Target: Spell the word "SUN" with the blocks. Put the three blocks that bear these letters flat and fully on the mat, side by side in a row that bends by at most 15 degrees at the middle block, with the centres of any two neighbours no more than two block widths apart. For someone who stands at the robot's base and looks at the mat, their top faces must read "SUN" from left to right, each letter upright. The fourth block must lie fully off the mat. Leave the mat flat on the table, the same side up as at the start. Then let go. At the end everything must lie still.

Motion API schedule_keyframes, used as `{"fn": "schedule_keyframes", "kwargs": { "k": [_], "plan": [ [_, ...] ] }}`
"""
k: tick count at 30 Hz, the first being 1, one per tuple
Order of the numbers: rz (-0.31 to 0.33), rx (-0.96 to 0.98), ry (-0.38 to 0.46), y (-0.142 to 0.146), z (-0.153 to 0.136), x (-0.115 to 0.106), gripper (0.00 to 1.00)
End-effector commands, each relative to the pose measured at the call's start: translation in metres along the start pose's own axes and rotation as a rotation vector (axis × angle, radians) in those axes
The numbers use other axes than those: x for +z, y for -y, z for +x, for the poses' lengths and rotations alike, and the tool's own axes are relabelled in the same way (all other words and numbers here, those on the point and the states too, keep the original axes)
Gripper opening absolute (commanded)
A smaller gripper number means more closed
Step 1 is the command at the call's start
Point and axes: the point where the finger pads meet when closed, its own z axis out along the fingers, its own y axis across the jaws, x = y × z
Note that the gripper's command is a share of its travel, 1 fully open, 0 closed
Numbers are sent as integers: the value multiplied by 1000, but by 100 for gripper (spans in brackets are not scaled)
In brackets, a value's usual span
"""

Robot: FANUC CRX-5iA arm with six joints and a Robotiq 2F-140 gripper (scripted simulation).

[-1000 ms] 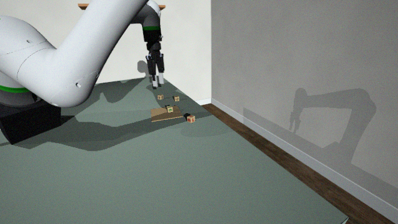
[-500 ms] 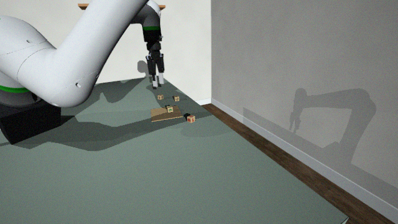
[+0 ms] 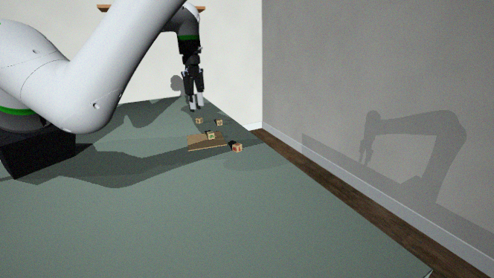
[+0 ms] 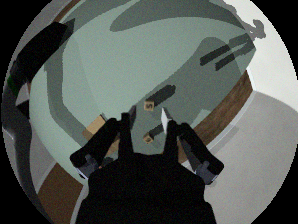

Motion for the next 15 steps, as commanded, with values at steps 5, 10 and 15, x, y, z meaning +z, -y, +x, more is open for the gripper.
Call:
{"fn": "schedule_keyframes", "kwargs": {
  "k": [5, 10, 15],
  "plan": [
    [-1, 0, 0, 0, 0, 9, 37],
    [-1, 0, 0, 0, 0, 17, 37],
    [-1, 0, 0, 0, 0, 22, 37]
  ]
}}
